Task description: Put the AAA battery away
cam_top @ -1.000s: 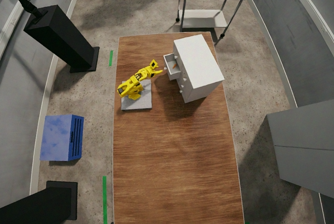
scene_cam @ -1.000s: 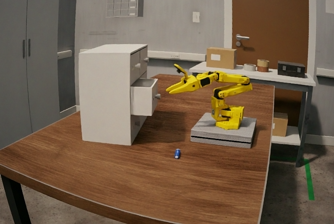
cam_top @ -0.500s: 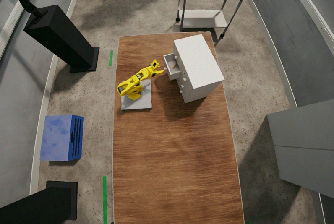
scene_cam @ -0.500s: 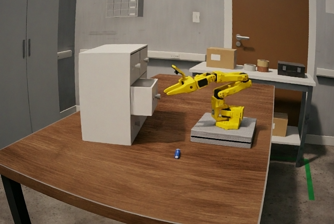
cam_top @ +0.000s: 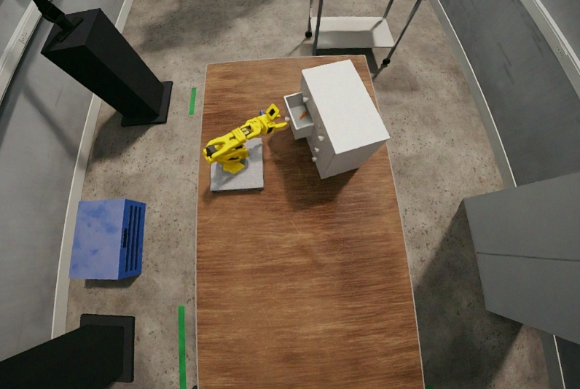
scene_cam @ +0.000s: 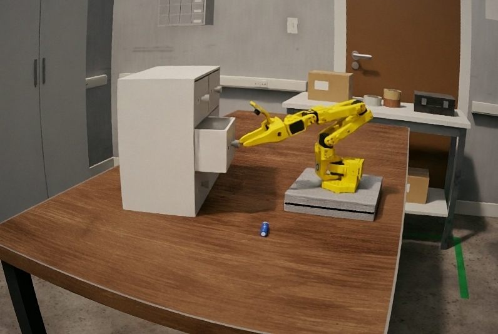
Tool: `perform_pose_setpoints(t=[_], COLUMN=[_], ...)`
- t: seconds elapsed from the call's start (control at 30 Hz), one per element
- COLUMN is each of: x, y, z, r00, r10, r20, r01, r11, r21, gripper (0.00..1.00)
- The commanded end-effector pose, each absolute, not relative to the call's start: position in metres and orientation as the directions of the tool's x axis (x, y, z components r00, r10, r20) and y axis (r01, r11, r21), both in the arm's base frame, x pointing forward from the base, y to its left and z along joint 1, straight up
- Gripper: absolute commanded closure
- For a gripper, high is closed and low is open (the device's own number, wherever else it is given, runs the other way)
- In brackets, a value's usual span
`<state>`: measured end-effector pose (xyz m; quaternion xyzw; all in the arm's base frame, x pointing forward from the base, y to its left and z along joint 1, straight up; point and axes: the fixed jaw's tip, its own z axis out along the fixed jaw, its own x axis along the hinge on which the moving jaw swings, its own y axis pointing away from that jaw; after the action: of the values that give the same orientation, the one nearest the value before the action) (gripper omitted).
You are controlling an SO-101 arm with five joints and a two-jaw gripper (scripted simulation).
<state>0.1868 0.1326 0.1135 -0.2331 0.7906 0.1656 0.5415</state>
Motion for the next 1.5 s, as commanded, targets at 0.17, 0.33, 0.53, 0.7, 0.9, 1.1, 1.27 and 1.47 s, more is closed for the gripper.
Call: perform_pose_setpoints(t=[0.17,0.33,0.53,0.7,0.9,1.1,1.27,1.47], x=[0.2004,0.2004,0.2023,0.2023,0.2023,0.2033,0.2043,0.2052], y=[0.1357,0.1357,0.1362,0.1362,0.1362,0.1359,0.1356,0.1353], z=[0.1105,0.1105,0.1091,0.1091,0.1091,0.1098,0.1105,0.1112], r00=[-0.301,-0.301,-0.301,-0.301,-0.301,-0.302,-0.302,-0.303], r10=[-0.174,-0.174,-0.173,-0.173,-0.173,-0.173,-0.172,-0.171], r20=[-0.938,-0.938,-0.938,-0.938,-0.938,-0.938,-0.938,-0.938], r01=[-0.53,-0.53,-0.528,-0.528,-0.528,-0.525,-0.523,-0.52], r11=[0.848,0.848,0.849,0.849,0.849,0.851,0.853,0.854], r21=[0.013,0.013,0.013,0.013,0.013,0.012,0.012,0.012], gripper=[0.79,0.79,0.79,0.79,0.79,0.79,0.79,0.79])
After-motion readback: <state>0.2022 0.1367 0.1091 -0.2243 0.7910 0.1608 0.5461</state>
